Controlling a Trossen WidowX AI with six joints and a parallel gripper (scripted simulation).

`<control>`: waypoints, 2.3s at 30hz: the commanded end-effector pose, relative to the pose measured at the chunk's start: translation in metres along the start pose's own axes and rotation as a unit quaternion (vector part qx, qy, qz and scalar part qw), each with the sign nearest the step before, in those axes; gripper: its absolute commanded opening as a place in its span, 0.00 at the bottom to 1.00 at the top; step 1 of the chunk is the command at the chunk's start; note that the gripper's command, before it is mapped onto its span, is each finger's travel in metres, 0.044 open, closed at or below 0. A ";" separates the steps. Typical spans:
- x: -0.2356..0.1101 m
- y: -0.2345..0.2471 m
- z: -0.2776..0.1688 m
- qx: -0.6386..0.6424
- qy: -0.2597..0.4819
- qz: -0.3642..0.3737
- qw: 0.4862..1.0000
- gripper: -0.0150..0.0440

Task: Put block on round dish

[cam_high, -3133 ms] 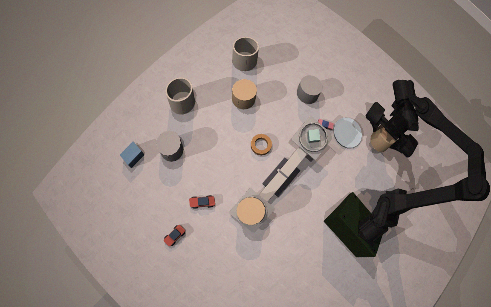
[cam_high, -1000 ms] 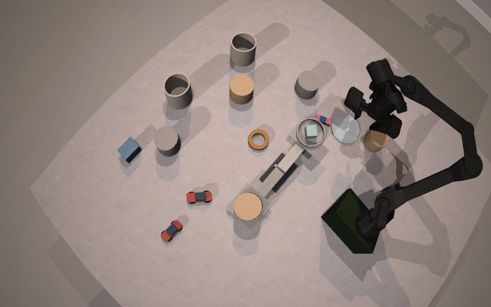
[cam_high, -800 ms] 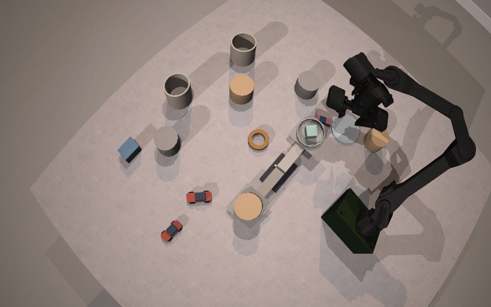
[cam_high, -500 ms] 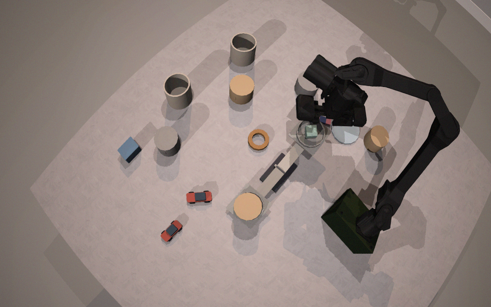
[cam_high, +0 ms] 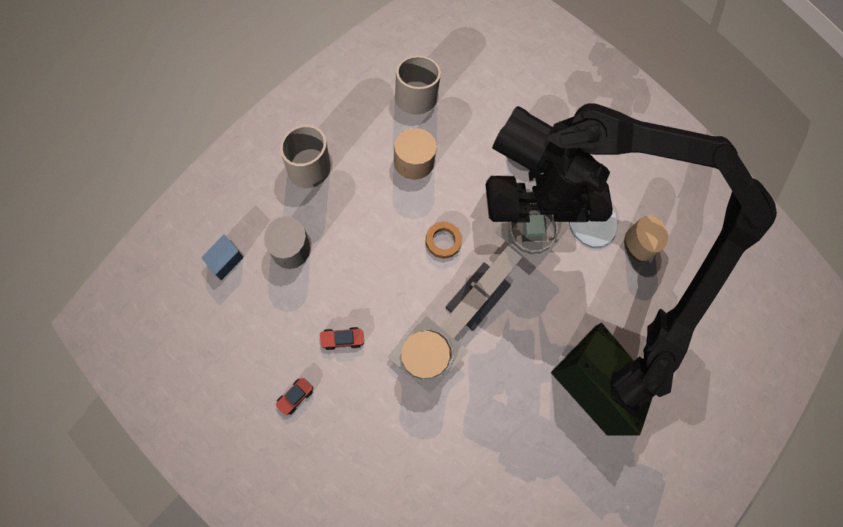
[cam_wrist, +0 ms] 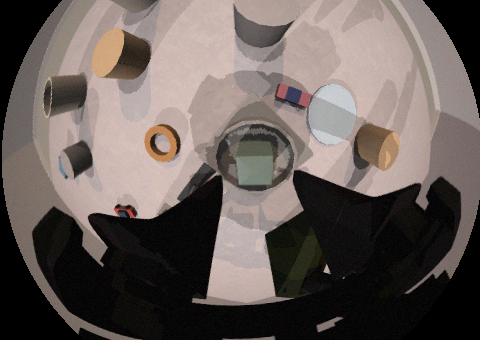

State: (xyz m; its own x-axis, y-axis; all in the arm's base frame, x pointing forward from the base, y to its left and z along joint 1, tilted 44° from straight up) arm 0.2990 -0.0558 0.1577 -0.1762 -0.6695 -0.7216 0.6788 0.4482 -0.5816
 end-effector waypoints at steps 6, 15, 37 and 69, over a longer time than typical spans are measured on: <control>0.015 0.000 -0.001 -0.006 0.000 -0.003 1.000 0.69; 0.029 0.000 -0.001 -0.006 -0.001 -0.004 1.000 0.69; 0.030 0.001 -0.001 -0.006 -0.001 -0.003 1.000 0.26; -0.020 -0.048 0.018 -0.007 0.009 0.011 1.000 0.25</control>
State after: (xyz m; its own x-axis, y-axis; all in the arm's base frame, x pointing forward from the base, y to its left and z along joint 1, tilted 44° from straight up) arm 0.2911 -0.0619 0.2056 -0.1742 -0.6487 -0.7408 0.6798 0.4651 -0.5671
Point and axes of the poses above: the point midway between the two fingers, 35 mm back from their tips, its own x axis out along the fingers, its own y axis across the jaws, z = x × y, the point moved 9 cm from there along -x, back along the fingers, and after that the axes turned 8 degrees about -x, right-handed, at the moved point
